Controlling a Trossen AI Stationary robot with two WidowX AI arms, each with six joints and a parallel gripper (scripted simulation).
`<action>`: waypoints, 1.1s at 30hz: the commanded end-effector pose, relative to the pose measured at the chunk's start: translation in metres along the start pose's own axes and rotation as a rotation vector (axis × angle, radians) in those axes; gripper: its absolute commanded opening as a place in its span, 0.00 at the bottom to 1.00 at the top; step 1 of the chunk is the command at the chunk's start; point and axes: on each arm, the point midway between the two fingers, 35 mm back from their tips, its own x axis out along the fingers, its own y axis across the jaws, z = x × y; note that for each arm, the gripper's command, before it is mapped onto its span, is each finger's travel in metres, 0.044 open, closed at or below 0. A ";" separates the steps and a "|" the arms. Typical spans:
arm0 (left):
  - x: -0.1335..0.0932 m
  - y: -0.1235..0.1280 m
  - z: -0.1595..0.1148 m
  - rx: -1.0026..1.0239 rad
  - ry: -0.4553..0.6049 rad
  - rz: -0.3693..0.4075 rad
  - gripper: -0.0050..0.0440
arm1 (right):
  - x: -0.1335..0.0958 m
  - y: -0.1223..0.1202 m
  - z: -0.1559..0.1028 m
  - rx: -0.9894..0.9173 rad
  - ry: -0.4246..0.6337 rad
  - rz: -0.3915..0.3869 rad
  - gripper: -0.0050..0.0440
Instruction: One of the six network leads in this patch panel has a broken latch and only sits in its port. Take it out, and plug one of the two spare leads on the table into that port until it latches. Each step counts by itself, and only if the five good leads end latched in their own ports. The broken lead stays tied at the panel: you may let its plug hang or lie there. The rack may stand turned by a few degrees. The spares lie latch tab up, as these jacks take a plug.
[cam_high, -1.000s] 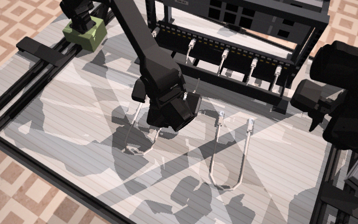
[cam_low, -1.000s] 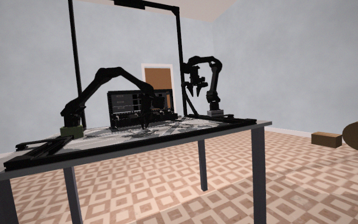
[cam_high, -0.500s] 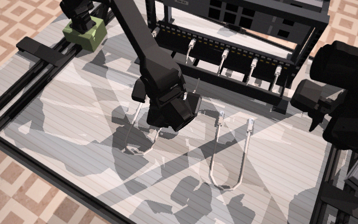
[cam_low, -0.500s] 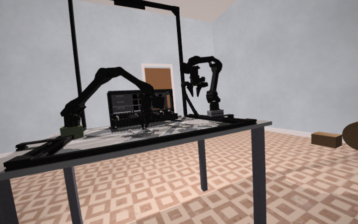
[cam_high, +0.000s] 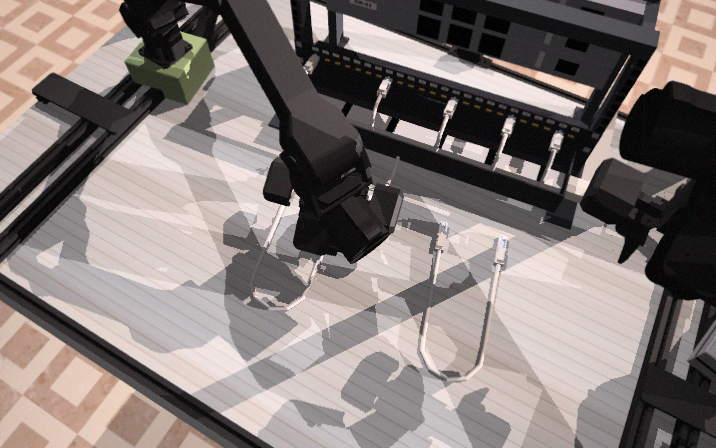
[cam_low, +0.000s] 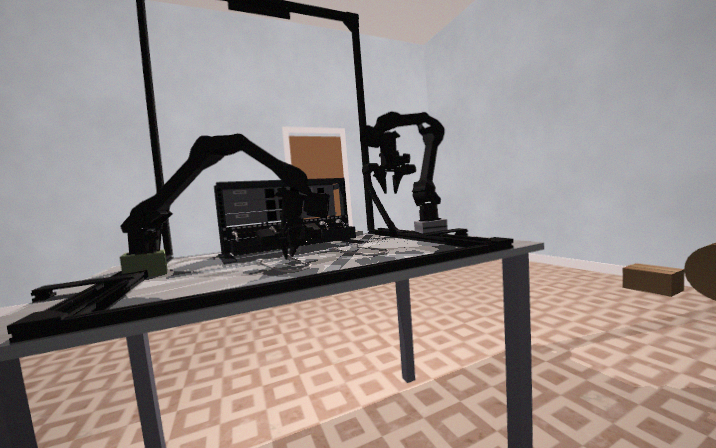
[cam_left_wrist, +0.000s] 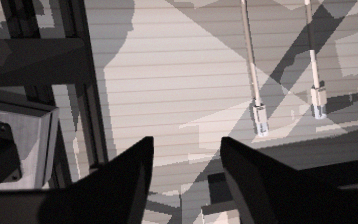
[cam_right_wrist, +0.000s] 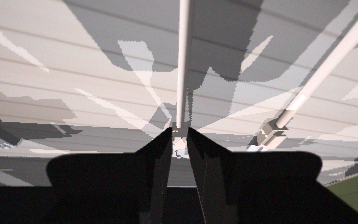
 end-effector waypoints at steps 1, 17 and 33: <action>0.000 0.000 0.000 0.000 0.000 0.000 0.46 | 0.000 0.000 0.000 0.000 0.000 0.000 0.21; 0.000 0.000 0.000 0.000 0.000 0.000 0.46 | 0.000 0.000 0.000 0.000 0.000 0.000 0.21; 0.000 0.000 0.000 0.000 0.000 0.000 0.46 | -0.055 0.000 -0.025 0.000 0.000 0.000 0.21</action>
